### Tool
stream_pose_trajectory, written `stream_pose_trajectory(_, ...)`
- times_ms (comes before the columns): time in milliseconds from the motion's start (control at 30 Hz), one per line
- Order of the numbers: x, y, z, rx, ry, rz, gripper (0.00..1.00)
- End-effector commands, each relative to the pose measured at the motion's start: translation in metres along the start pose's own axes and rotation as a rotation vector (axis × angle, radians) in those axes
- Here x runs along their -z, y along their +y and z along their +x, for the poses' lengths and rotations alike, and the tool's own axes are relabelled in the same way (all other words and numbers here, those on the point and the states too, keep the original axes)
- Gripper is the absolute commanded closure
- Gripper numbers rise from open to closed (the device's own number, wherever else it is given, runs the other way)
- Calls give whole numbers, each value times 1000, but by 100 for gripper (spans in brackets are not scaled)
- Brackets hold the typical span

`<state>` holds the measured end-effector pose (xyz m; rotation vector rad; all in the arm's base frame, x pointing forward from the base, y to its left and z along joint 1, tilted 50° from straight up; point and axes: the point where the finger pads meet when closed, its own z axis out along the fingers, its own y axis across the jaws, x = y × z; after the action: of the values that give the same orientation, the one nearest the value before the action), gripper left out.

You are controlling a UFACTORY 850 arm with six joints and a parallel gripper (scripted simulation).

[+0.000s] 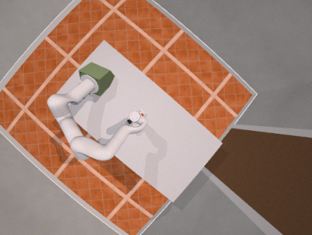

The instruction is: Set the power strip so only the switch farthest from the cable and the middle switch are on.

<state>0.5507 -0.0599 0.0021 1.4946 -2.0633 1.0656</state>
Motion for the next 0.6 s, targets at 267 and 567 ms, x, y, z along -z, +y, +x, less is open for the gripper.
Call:
stream_pose_trajectory(267, -12, -1, 0, 0, -1, 1, 100)
stream_pose_trajectory(567, -17, -1, 0, 0, -1, 1, 100)
